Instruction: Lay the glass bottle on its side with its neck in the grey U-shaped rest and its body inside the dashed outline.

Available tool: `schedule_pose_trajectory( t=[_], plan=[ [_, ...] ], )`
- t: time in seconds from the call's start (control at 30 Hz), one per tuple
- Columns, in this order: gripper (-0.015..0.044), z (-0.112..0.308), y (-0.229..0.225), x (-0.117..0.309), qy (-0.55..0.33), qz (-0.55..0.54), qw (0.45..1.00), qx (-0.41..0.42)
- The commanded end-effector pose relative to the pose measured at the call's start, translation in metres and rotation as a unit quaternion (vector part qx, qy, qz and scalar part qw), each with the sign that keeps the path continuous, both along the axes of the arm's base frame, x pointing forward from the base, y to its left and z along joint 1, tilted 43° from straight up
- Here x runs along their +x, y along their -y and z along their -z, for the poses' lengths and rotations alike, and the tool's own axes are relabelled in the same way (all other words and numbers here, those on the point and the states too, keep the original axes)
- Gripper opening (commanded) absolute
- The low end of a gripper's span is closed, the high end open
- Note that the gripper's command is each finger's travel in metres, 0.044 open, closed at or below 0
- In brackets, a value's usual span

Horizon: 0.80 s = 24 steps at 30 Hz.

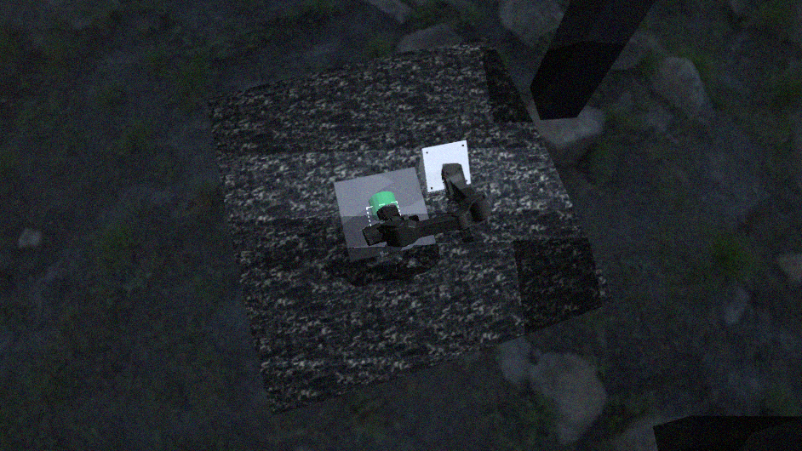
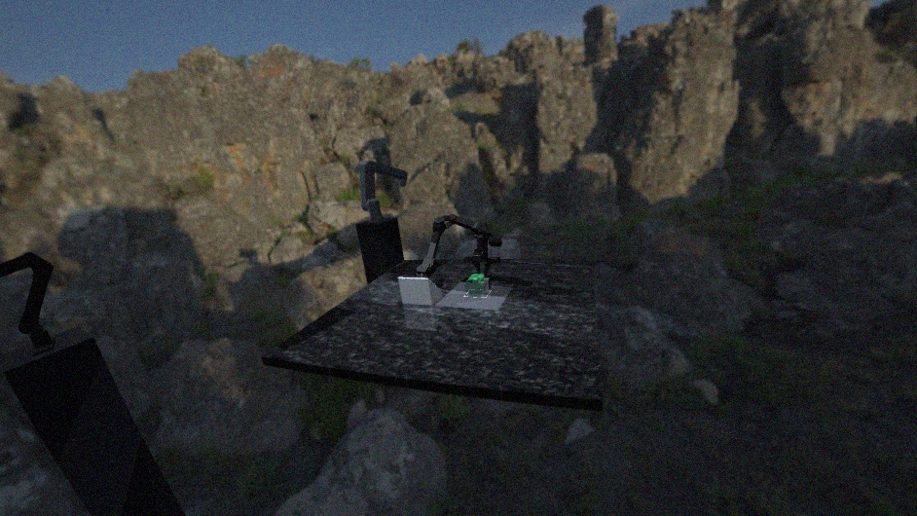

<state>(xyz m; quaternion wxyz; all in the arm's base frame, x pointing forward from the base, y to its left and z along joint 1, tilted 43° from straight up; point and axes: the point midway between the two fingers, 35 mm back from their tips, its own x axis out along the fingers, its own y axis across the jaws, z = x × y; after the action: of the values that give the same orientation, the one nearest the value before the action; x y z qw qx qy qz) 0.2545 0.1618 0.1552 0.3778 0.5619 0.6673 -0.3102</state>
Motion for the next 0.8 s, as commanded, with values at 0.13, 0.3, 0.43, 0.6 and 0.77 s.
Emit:
schedule_pose_trajectory(
  t=[0.13, 0.3, 0.43, 0.6, 0.77],
  plan=[
    [0.0128, 0.002, 0.0004, 0.0013, 0.0, 0.0, 1.0, 0.0],
    [0.0128, 0.0027, -0.0001, 0.0013, -0.001, 0.0, 1.0, 0.001],
    [0.0128, 0.0033, -0.0005, 0.0013, -0.002, -0.001, 1.0, 0.003],
    [0.0128, 0.004, -0.0009, 0.0013, -0.003, -0.001, 1.0, 0.004],
    [0.0128, 0.0048, -0.0013, 0.0012, -0.004, -0.002, 1.0, 0.006]
  ],
)
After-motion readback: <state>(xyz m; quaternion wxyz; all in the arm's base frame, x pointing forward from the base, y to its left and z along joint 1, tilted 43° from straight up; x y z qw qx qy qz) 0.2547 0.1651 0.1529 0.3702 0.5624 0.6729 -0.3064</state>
